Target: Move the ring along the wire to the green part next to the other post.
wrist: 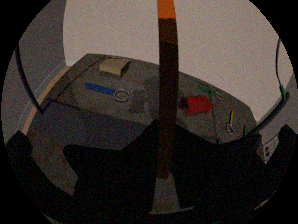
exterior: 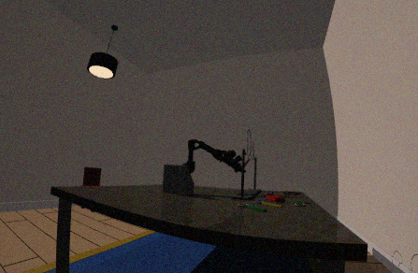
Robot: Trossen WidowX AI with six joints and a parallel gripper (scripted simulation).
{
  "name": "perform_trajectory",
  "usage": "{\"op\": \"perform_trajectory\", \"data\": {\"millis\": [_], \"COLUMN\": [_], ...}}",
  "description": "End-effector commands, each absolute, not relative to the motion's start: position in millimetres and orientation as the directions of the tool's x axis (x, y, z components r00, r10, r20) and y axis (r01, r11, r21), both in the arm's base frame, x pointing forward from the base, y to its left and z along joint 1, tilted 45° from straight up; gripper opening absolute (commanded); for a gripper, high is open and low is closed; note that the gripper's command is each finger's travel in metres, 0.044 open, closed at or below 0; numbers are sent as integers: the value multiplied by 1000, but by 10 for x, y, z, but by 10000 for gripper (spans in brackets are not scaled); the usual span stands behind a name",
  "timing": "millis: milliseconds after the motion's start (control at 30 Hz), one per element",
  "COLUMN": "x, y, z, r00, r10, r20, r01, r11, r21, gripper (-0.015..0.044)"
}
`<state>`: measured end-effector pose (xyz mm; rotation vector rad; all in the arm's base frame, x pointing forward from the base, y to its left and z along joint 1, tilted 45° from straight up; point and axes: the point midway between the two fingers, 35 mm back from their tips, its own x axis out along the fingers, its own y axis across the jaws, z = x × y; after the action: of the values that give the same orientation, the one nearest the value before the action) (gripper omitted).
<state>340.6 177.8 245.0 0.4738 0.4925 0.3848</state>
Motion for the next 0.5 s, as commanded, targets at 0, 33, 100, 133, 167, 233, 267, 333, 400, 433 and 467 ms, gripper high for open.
{"op": "perform_trajectory", "data": {"millis": [0,33,100,133,167,233,267,333,400,433,467], "x": [3410,3415,3424,3429,3434,3444,3449,3459,3470,3475,3480], "y": [1654,1623,1560,1527,1494,1427,1393,1324,1253,1218,1182], "z": [2398,2384,2360,2348,2338,2319,2311,2297,2287,2283,2280], "r00": [821,822,825,827,828,832,833,837,840,842,844], "r10": [425,416,397,387,377,356,345,323,300,289,277], "r20": [-381,-388,-402,-408,-414,-426,-432,-442,-452,-456,-460], "r01": [-240,-241,-243,-244,-245,-246,-247,-248,-248,-248,-248], "r11": [863,873,892,901,909,924,931,943,953,957,961], "r21": [444,424,381,360,337,292,268,221,173,148,124], "gripper": [-150,-150,-150,-150,-150,-150,-150,-150,-150,-150,-150]}}
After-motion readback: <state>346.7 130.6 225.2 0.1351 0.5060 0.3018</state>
